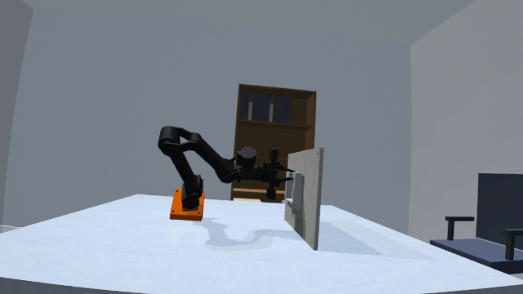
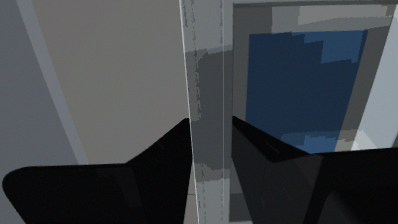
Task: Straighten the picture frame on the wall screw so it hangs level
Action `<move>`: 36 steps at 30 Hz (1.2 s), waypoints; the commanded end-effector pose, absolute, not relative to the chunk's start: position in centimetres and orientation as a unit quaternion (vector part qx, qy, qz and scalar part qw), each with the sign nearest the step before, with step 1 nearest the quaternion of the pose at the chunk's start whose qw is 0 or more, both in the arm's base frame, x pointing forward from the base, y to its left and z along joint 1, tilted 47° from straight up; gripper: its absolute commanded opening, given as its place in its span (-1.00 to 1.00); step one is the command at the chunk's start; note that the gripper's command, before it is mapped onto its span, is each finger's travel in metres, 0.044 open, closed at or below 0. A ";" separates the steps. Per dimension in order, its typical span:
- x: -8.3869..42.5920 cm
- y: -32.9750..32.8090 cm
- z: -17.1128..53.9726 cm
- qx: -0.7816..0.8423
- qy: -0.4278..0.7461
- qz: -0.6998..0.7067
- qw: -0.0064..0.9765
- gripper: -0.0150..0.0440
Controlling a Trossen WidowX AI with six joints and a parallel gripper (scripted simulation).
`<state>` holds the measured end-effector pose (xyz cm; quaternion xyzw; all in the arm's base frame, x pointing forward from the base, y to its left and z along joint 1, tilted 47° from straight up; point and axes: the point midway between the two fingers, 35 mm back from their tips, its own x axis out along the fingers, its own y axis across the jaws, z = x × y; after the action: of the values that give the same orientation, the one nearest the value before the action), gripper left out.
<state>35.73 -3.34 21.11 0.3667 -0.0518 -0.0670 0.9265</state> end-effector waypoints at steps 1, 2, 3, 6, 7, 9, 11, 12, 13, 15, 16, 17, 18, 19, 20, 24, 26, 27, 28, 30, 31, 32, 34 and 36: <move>35.7 -3.3 21.1 0.367 -0.052 -0.067 0.926 -0.40; 35.7 -3.3 21.1 0.367 -0.052 -0.067 0.926 -0.31; 35.7 -3.3 21.1 0.367 -0.052 -0.067 0.926 -0.22; 35.7 -3.3 21.1 0.367 -0.052 -0.067 0.926 0.04; 35.7 -3.3 21.1 0.367 -0.052 -0.067 0.926 0.13; 35.7 -3.3 21.1 0.367 -0.052 -0.067 0.926 0.31; 35.7 -3.3 21.1 0.367 -0.052 -0.067 0.926 0.39; 35.7 -3.3 21.1 0.367 -0.052 -0.067 0.926 0.39; 35.7 -3.3 21.1 0.367 -0.052 -0.067 0.926 0.39; 35.3 -3.2 21.3 0.364 -0.051 -0.067 0.928 0.39; 34.7 -3.1 21.4 0.360 -0.051 -0.067 0.929 0.39; 33.9 -3.0 21.6 0.355 -0.050 -0.068 0.931 0.39; 33.2 -2.9 21.7 0.350 -0.050 -0.068 0.933 0.39; 32.5 -2.8 21.8 0.345 -0.049 -0.068 0.935 0.39; 31.8 -2.7 21.9 0.341 -0.049 -0.068 0.936 0.39; 29.1 -2.3 21.6 0.321 -0.047 -0.069 0.943 0.39; 27.8 -2.2 21.3 0.311 -0.046 -0.069 0.947 0.39; 27.2 -2.1 21.1 0.307 -0.045 -0.070 0.948 0.39; 26.6 -2.1 20.8 0.302 -0.045 -0.070 0.950 0.39; 25.9 -2.0 20.4 0.295 -0.044 -0.070 0.952 0.39; 25.8 -2.0 20.4 0.295 -0.044 -0.070 0.952 0.39; 25.8 -2.0 20.4 0.295 -0.044 -0.070 0.952 0.39; 26.4 -1.7 21.1 0.302 -0.048 -0.068 0.950 0.39; 26.2 -0.7 21.4 0.301 -0.047 -0.068 0.950 0.39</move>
<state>26.31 -1.72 20.79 0.3008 -0.0452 -0.0729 0.9498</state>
